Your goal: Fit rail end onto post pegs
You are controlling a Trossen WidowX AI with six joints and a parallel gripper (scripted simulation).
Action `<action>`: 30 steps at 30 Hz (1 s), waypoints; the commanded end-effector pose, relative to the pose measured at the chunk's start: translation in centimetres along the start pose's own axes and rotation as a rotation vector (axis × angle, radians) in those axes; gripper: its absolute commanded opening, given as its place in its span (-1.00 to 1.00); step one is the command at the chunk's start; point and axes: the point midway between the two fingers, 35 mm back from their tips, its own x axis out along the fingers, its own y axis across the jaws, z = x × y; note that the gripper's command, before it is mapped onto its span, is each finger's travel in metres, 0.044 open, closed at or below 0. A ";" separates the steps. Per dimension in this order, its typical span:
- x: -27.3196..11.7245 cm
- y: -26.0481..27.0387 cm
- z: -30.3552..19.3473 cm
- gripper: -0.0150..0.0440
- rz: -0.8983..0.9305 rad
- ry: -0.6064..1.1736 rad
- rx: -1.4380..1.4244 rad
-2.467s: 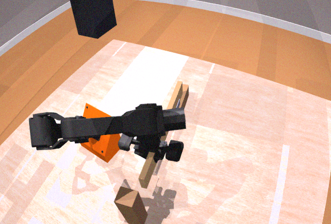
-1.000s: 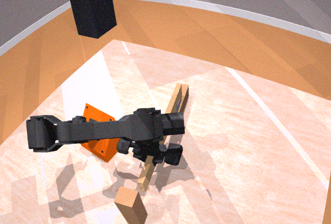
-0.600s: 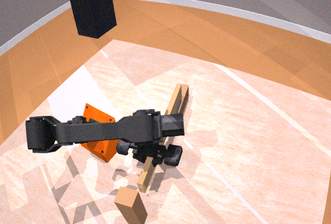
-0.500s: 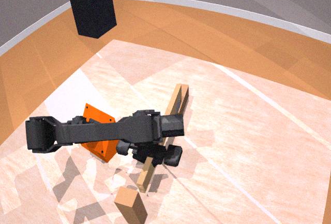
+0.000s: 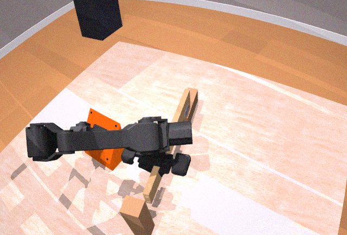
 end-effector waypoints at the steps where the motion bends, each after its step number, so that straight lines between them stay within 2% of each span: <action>1: -0.2 0.0 -0.2 -0.49 -0.004 0.000 -0.001; 30: -0.1 0.0 -1.1 -0.49 -0.004 0.000 -0.001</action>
